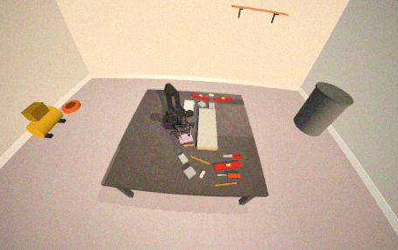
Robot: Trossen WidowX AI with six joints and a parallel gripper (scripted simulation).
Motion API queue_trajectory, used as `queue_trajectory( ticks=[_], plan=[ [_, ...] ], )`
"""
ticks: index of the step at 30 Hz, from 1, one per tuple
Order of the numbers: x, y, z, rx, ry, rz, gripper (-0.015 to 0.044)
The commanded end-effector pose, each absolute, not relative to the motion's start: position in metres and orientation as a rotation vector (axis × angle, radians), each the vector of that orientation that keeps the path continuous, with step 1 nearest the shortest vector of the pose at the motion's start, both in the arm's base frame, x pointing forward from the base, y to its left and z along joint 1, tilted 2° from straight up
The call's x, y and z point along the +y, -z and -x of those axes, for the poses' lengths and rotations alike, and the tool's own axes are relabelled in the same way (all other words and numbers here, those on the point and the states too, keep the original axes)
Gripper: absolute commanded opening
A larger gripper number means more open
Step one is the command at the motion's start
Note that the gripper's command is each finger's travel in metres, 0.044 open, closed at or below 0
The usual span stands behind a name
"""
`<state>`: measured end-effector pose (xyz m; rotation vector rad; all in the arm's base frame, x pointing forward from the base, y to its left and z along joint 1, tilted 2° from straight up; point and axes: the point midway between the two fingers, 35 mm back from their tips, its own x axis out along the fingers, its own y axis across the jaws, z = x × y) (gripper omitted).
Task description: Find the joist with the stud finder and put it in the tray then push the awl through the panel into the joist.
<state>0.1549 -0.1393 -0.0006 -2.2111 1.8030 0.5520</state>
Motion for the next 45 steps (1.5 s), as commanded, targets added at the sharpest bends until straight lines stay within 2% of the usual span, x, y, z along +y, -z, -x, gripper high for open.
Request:
queue_trajectory(
  ticks=[1,16,27,35,45],
  plan=[
    [-0.138,-0.002,-0.157,1.801,-0.535,2.21,0.044],
    [-0.133,-0.011,-0.158,1.802,-0.533,2.214,0.044],
    [-0.133,-0.078,-0.156,1.803,-0.547,2.214,0.044],
    [-0.133,-0.069,-0.156,1.8,-0.555,2.201,0.044],
    [-0.151,-0.027,-0.154,1.646,-0.515,1.269,0.044]
  ],
)
